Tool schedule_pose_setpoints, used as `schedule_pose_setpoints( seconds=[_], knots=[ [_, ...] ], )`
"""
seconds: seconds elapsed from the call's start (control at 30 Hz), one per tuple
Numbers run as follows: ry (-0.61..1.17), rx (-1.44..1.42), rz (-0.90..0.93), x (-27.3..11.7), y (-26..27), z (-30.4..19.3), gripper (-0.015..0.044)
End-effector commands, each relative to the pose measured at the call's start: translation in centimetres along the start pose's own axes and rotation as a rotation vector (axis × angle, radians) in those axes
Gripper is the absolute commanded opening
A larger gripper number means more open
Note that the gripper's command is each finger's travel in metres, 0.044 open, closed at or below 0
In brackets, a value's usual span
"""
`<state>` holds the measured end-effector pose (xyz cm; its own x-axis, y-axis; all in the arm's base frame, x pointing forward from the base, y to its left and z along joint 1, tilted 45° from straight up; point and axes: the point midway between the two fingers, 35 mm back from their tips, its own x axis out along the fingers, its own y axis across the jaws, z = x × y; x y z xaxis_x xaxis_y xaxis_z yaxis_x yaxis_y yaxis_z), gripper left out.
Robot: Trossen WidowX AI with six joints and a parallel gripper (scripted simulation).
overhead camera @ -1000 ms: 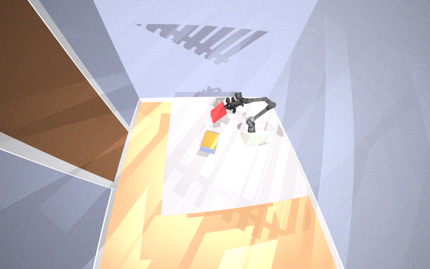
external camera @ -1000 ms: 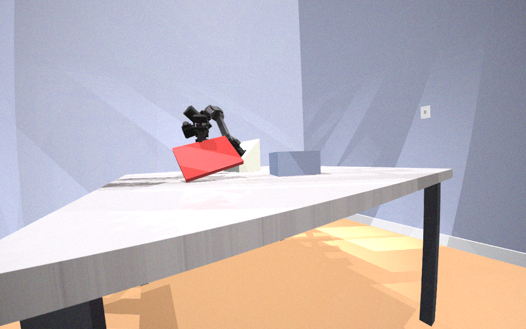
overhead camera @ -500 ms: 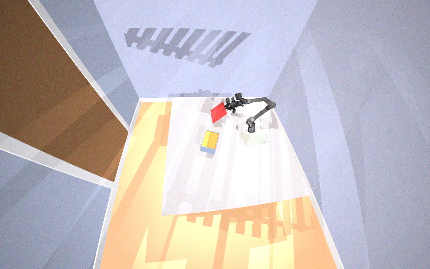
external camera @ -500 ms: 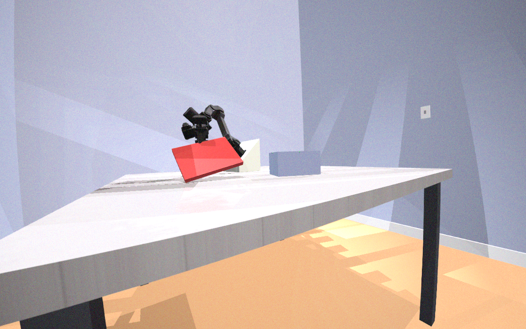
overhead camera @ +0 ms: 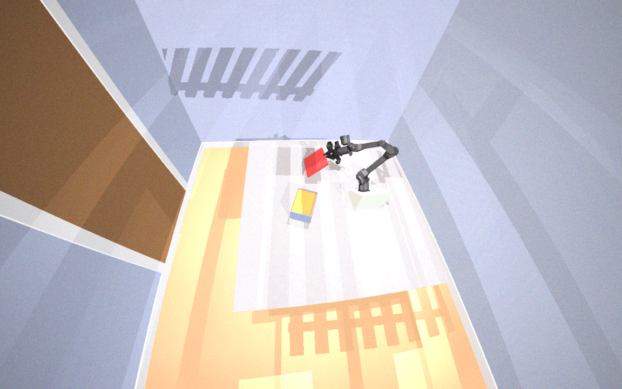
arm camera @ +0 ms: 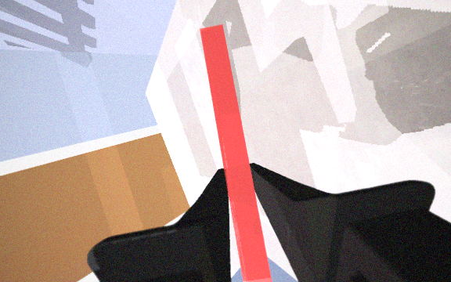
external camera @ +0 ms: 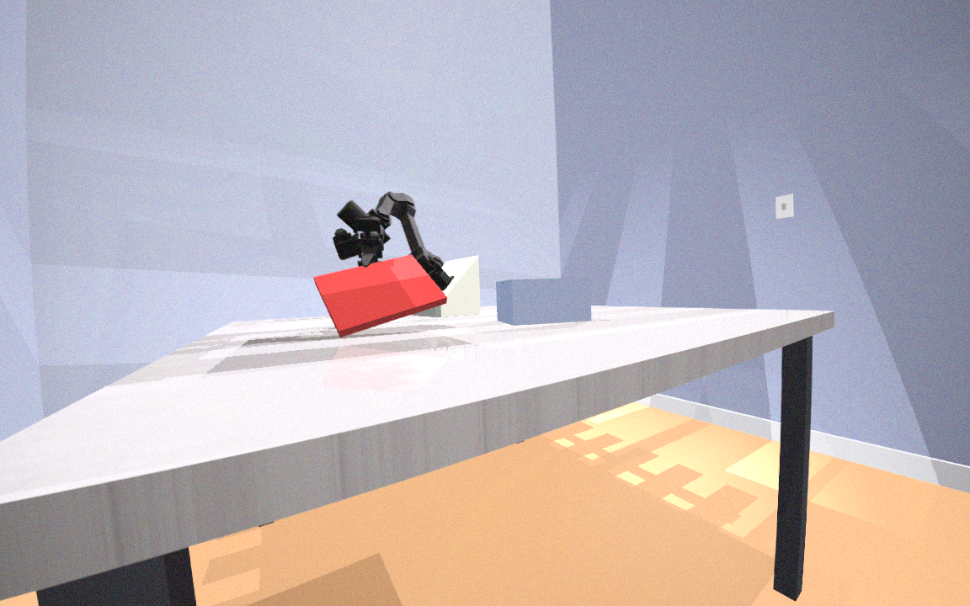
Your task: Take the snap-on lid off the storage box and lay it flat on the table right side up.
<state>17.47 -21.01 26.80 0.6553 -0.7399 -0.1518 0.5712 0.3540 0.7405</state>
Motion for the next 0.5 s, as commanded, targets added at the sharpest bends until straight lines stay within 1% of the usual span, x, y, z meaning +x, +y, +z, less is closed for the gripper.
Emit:
schedule_pose_setpoints(
  seconds=[0.0,0.47],
  knots=[
    [0.029,0.002,-0.053,1.07,-1.89,-0.90,0.0000],
    [0.029,0.001,-0.053,1.75,-2.79,-0.93,0.0000]
  ],
)
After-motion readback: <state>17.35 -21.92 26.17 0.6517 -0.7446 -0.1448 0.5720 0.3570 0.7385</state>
